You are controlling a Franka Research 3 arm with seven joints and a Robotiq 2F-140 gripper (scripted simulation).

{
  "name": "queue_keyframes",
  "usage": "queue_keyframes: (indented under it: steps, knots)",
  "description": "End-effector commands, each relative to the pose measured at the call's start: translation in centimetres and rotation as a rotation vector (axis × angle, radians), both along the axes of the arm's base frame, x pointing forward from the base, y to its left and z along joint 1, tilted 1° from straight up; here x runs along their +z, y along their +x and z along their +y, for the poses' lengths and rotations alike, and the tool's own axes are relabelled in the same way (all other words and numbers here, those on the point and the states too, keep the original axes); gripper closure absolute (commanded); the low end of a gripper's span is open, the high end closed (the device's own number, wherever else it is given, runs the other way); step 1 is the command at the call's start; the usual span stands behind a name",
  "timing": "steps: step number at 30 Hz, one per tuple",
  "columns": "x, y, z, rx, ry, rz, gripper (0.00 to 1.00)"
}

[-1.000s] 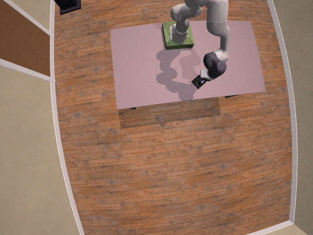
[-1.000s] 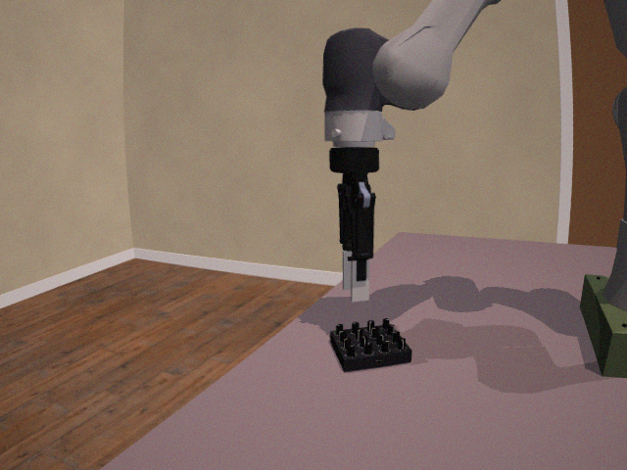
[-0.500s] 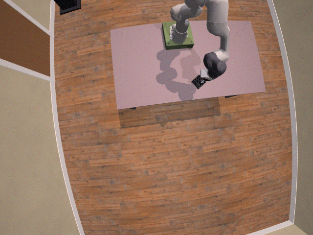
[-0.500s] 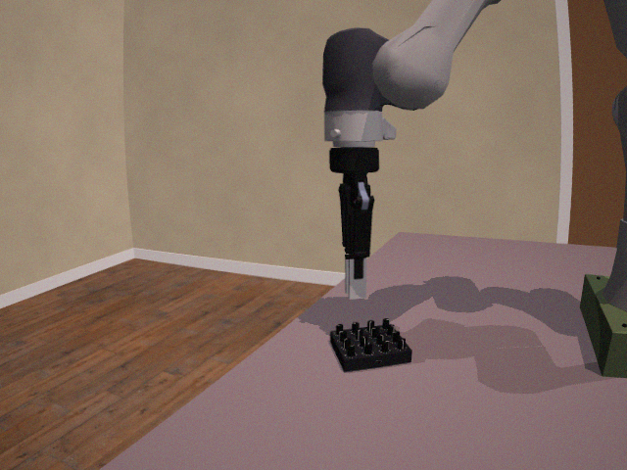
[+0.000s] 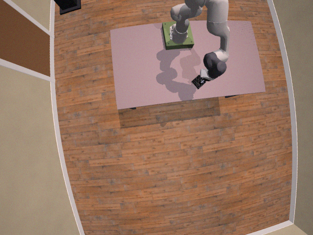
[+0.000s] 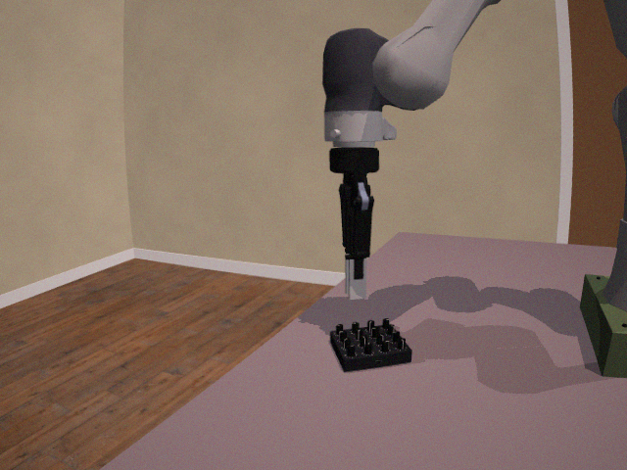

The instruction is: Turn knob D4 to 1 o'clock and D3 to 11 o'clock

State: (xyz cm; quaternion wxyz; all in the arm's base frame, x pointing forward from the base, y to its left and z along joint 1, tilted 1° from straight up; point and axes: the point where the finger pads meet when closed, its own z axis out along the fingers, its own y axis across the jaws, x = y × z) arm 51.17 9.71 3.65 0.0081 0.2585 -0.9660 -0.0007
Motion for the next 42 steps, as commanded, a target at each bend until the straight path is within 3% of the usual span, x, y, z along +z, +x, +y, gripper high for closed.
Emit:
queue_keyframes:
  steps: [1, 42]
  knots:
    - [-0.1, -0.1, 0.0, -0.008, -0.001, 0.003, 0.88]
    - [-3.8, -0.1, 0.1, -0.023, -0.002, 0.003, 0.88]
